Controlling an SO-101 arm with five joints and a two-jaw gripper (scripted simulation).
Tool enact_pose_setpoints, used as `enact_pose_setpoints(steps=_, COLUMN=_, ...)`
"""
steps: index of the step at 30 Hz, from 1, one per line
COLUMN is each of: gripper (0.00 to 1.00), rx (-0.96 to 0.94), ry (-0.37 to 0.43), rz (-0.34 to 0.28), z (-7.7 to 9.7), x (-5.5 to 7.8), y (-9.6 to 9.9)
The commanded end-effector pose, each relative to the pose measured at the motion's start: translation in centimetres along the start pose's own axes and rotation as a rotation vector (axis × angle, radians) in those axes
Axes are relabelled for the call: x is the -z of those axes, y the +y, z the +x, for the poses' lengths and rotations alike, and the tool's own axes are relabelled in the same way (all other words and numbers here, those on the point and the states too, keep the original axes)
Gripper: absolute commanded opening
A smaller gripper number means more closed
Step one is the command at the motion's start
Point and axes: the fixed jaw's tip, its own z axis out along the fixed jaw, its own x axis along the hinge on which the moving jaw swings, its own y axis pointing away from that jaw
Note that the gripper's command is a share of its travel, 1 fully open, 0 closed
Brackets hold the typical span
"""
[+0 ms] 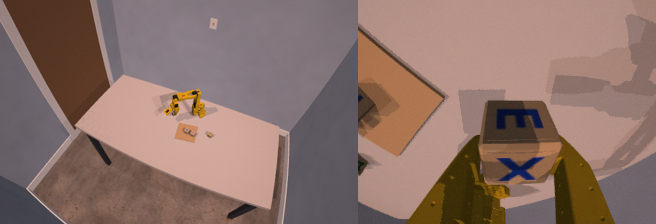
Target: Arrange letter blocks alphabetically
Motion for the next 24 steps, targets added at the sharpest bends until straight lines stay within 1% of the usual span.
enact_pose_setpoints(steps=1, gripper=0.00, rx=0.008, ry=-0.075, rz=0.022, z=-0.74, x=1.29, y=-0.28)
enact_pose_setpoints(steps=12, gripper=0.00, rx=0.063, ry=-0.075, rz=0.024, z=-0.71, x=1.27, y=-0.36)
enact_pose_setpoints(steps=24, gripper=0.00, rx=0.220, ry=-0.072, rz=0.031, z=-0.60, x=1.22, y=-0.62)
